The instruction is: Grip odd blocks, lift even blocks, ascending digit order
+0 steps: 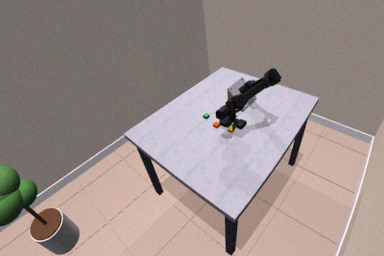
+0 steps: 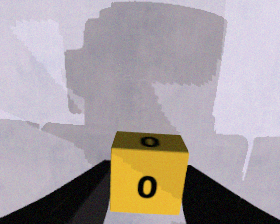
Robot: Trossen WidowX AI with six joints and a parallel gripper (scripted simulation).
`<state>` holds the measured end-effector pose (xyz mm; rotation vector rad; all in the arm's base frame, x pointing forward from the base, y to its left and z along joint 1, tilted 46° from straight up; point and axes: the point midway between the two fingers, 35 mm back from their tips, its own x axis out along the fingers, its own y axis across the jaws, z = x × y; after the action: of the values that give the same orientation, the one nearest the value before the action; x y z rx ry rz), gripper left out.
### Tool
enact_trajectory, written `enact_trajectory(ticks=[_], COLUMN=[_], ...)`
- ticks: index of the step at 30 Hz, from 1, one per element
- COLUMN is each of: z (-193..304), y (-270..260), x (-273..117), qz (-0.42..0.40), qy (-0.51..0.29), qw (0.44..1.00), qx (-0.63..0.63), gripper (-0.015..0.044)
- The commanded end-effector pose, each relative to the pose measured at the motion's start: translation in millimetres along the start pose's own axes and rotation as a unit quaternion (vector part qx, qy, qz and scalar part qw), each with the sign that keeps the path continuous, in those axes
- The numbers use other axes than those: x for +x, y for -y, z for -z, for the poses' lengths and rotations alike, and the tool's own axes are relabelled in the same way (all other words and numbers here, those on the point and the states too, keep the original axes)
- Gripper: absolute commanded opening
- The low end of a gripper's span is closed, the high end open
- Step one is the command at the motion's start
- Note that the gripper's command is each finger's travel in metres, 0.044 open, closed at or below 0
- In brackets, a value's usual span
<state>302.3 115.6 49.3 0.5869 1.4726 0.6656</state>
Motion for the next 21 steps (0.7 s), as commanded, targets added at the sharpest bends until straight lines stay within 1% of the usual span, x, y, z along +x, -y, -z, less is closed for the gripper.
enact_trajectory(ticks=[1,21], z=[-4,1], y=[-4,1], x=[0,-13], qz=[0.005,-0.002], qy=[0.000,0.000], qw=[1.000,1.000], qx=[-0.009,0.002], gripper=[0.0120,0.0120])
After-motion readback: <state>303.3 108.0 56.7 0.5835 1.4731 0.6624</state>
